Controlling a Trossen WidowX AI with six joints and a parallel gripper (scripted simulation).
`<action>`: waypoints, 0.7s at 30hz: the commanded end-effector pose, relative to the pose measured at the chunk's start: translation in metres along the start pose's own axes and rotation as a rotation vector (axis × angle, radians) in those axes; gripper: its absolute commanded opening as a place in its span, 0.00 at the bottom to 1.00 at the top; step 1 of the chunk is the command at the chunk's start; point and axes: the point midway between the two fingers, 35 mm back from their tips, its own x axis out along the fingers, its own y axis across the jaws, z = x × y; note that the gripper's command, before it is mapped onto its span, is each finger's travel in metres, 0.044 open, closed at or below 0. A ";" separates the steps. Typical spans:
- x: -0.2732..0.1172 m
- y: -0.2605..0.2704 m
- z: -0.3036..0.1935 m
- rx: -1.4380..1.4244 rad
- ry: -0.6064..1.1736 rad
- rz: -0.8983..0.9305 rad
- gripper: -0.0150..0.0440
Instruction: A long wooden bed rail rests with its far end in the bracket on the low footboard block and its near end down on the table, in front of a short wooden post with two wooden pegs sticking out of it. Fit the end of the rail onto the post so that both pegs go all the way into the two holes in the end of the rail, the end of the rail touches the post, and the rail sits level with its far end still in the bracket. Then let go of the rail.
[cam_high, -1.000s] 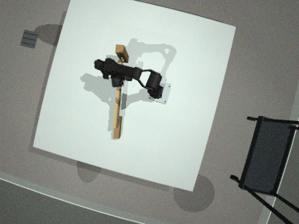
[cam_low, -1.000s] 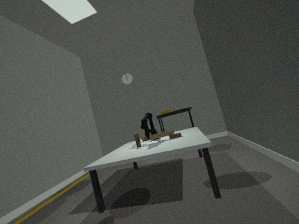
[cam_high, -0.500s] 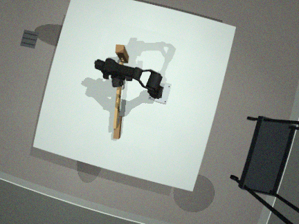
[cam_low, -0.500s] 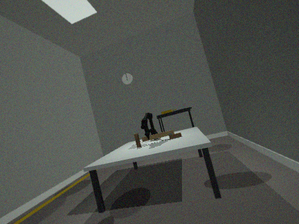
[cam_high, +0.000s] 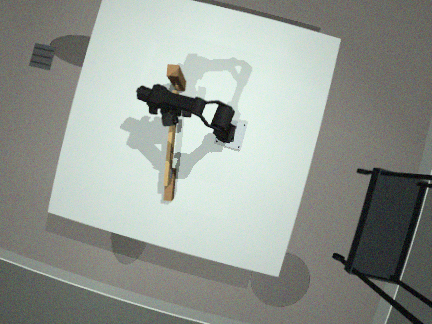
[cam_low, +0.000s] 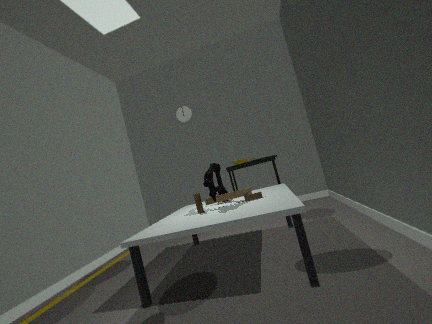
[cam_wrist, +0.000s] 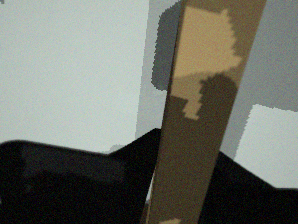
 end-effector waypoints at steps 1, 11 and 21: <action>-0.003 -0.001 0.000 -0.002 0.001 -0.005 0.25; -0.004 -0.002 0.000 -0.002 0.001 -0.005 0.25; -0.003 -0.002 0.000 -0.002 0.001 -0.005 0.25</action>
